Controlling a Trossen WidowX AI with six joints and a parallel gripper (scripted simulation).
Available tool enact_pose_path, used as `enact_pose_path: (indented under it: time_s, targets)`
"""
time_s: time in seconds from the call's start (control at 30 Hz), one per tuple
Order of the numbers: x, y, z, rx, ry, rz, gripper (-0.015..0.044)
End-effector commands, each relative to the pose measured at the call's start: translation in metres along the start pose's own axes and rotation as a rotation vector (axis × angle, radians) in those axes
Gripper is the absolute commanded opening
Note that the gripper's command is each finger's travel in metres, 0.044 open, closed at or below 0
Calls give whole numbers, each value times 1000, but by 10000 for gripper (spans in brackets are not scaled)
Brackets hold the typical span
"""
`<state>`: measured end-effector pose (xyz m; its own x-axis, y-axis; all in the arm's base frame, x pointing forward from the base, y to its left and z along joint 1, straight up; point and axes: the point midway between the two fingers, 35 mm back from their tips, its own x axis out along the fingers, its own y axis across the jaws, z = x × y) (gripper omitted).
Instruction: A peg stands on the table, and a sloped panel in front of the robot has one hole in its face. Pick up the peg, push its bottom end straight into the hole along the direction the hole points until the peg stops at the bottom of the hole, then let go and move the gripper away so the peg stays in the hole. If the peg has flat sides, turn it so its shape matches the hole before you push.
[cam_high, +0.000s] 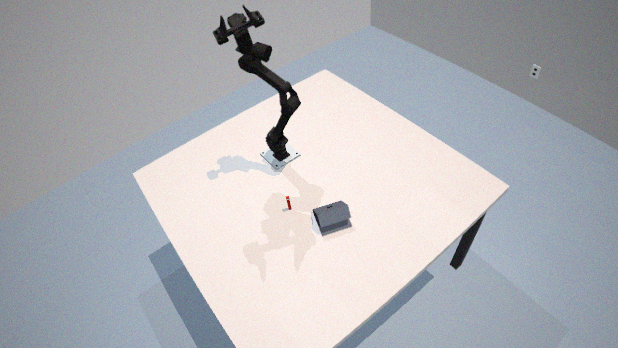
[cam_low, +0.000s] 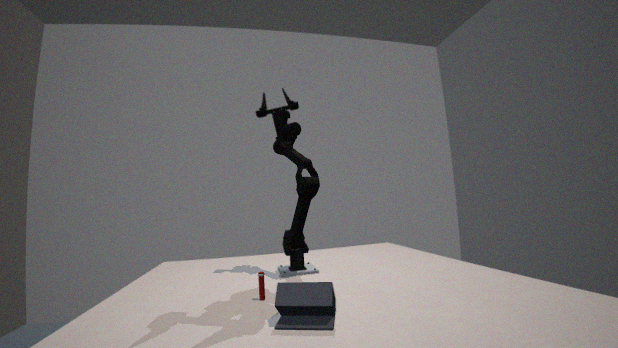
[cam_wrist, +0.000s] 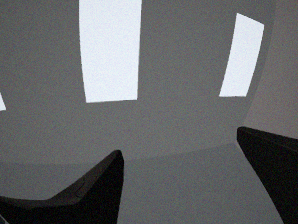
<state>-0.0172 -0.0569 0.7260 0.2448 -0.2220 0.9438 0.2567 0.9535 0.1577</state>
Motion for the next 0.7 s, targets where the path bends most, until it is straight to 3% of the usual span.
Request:
enact_pose_path:
  time_s: [0.0, 0.67]
  targets:
    - [0, 0, 0, 2, -1, -1, 426]
    - [-12, -71, 41, 94, -164, -146, 440]
